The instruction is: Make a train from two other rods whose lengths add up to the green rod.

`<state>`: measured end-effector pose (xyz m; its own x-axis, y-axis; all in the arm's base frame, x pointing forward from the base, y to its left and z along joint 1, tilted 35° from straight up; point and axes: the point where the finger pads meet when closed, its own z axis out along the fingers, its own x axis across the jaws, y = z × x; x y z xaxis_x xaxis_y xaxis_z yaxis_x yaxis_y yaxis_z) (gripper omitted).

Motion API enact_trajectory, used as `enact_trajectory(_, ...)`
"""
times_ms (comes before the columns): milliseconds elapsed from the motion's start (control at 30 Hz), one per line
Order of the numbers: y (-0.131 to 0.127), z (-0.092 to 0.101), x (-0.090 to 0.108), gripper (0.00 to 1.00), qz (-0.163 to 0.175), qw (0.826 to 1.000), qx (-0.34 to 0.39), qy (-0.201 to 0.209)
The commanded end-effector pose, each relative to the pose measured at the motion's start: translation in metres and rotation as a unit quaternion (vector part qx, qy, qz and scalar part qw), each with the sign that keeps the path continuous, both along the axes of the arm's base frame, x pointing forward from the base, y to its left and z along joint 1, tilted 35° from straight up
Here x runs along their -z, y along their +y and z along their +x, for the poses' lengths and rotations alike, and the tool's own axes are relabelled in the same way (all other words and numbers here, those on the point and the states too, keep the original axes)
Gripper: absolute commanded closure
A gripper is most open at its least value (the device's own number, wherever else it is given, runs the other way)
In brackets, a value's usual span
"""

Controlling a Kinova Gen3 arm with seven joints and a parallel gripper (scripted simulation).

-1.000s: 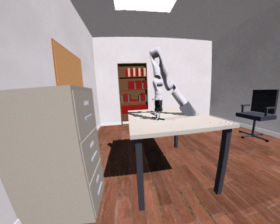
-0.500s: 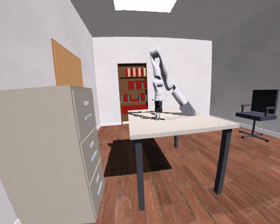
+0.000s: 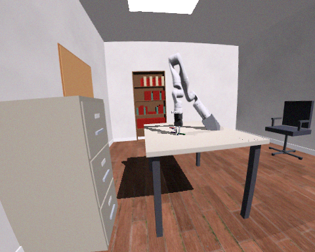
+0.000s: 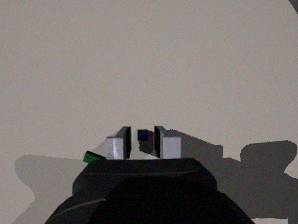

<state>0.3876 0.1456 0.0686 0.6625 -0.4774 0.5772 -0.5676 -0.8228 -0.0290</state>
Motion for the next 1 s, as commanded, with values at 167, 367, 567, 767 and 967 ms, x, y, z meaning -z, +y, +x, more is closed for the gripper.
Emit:
enact_trajectory(167,0.0005,0.0000,-0.0002,0.46,0.000,1.000,0.000,0.000)
enact_trajectory(367,0.0005,0.0000,-0.0002,0.46,0.000,1.000,0.000,0.000)
enact_trajectory(567,0.0005,0.0000,-0.0002,0.46,0.000,1.000,0.000,0.000)
enact_trajectory(767,0.0002,0.0005,0.0006,0.46,0.000,1.000,0.000,0.000)
enact_trajectory(967,-0.0012,0.0027,0.0042,0.46,0.000,1.000,0.000,0.000)
